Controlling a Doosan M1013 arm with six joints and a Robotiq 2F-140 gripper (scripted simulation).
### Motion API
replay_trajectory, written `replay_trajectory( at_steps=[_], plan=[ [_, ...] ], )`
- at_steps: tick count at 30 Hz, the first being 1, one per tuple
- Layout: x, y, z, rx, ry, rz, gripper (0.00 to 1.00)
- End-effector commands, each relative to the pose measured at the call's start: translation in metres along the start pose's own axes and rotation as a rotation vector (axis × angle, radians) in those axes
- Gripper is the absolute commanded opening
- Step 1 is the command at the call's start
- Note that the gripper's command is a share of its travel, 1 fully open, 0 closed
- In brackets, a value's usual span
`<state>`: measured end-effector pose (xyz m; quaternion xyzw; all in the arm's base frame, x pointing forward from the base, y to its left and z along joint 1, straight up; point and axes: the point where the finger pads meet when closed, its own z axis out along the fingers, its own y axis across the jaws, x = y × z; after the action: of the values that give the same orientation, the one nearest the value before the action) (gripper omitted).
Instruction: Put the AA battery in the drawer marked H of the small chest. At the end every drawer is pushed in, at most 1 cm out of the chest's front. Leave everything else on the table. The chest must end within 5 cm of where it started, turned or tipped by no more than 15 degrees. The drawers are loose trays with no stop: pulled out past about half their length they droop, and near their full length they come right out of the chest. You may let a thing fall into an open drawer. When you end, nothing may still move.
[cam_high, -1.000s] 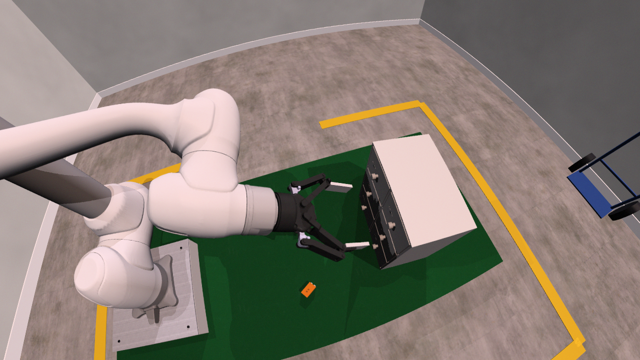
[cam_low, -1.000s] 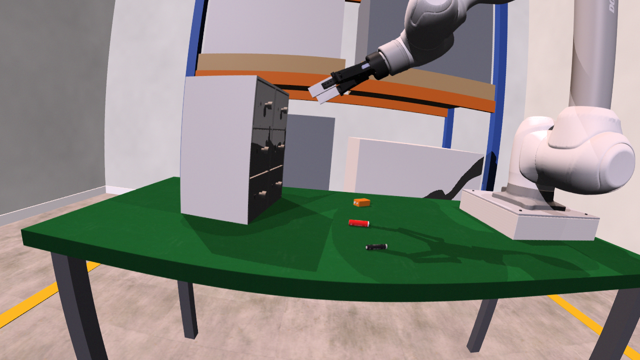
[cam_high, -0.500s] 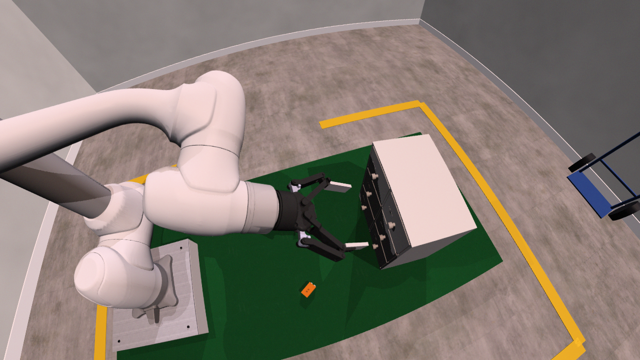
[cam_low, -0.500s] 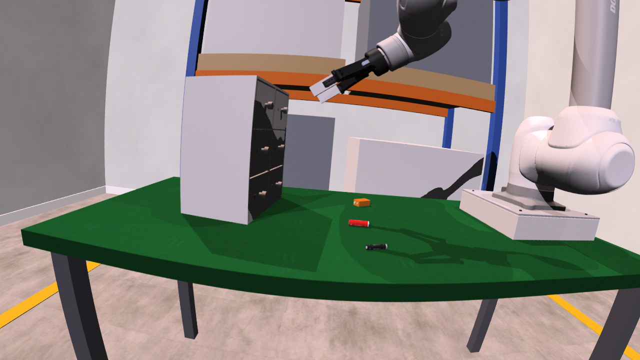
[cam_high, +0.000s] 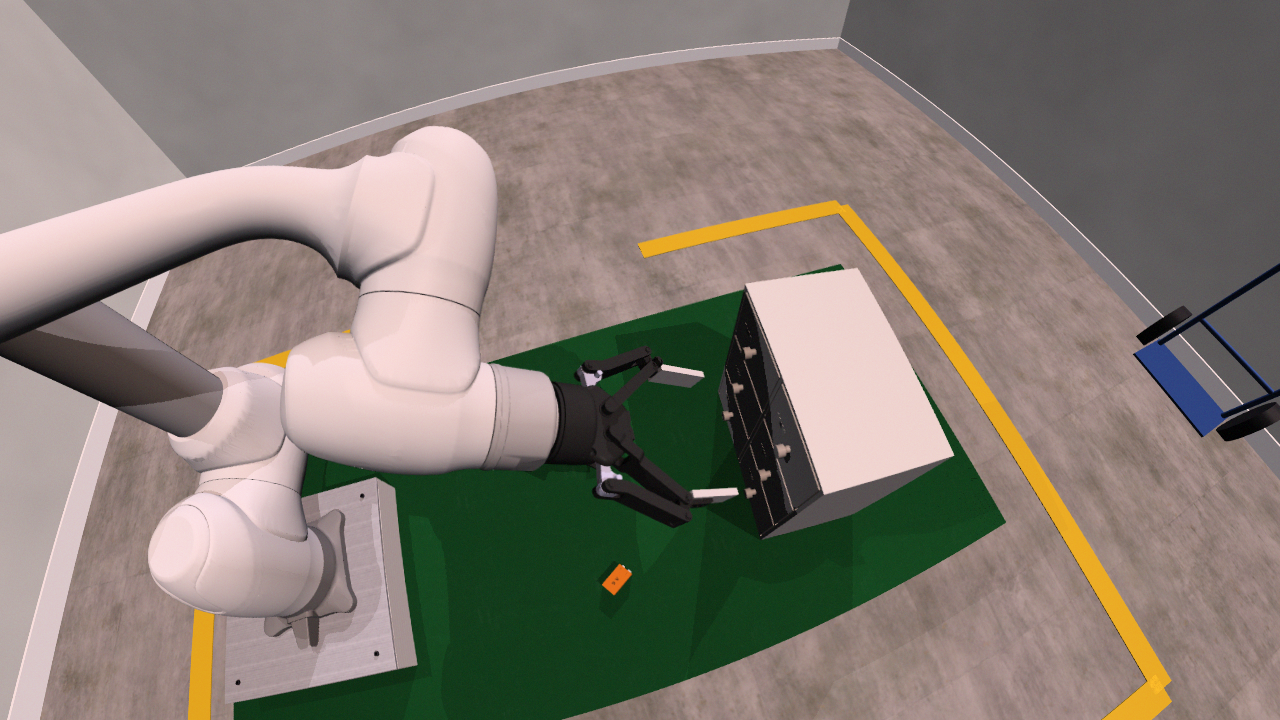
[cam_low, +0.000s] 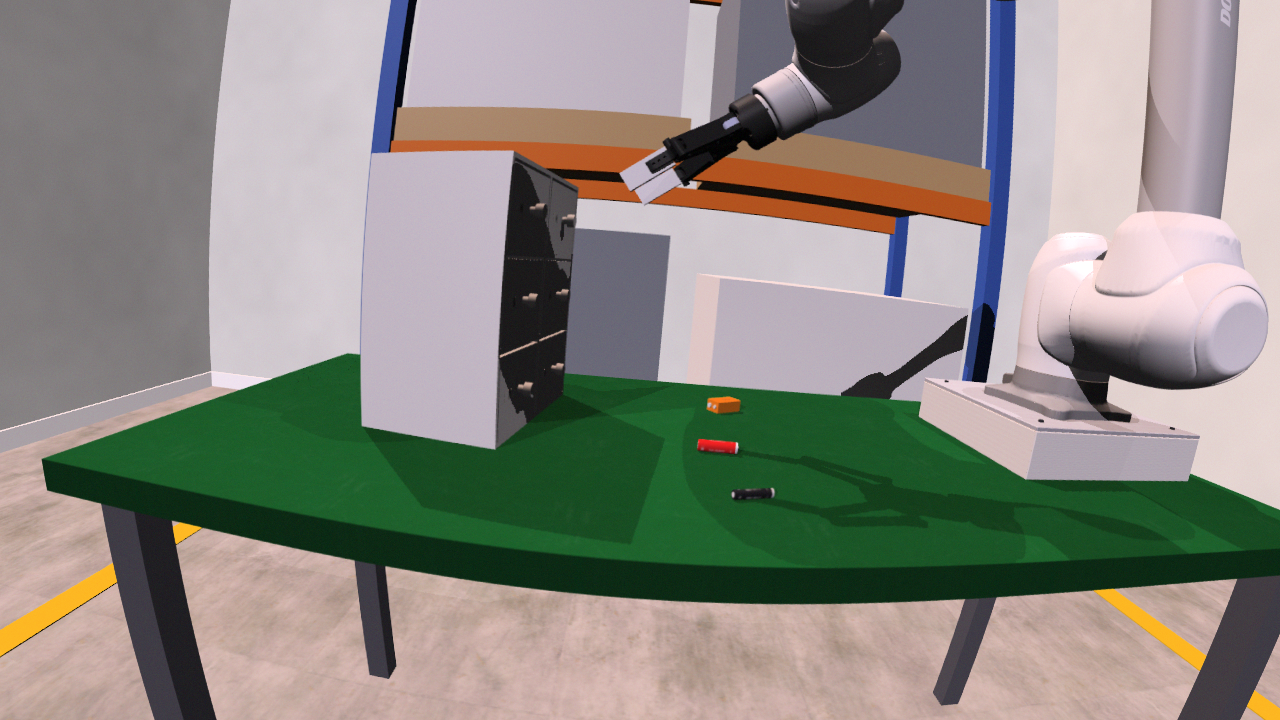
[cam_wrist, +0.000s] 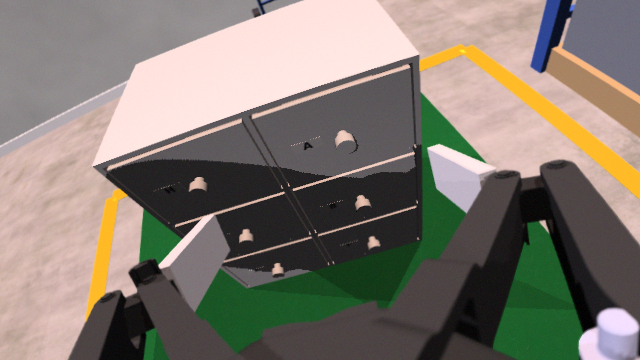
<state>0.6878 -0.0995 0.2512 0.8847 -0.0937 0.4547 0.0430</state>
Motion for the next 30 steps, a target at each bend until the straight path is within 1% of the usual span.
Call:
replay_trajectory(
  at_steps=[1,9,17,22,24,26,30],
  plan=[
    [0.0,0.0,-0.001,-0.032,-0.02,0.0,1.0],
    [-0.001,-0.001,-0.002,-0.029,-0.033,0.0,1.0],
    [-0.001,-0.006,-0.003,-0.013,-0.048,0.0,1.0],
    [0.0,-0.005,-0.007,-0.018,-0.085,0.0,1.0],
    [0.0,-0.005,-0.007,-0.018,-0.085,0.0,1.0],
    [0.0,-0.006,-0.009,-0.014,-0.105,0.0,1.0],
    [0.001,-0.006,-0.019,-0.014,-0.206,0.001,1.0]
  ],
)
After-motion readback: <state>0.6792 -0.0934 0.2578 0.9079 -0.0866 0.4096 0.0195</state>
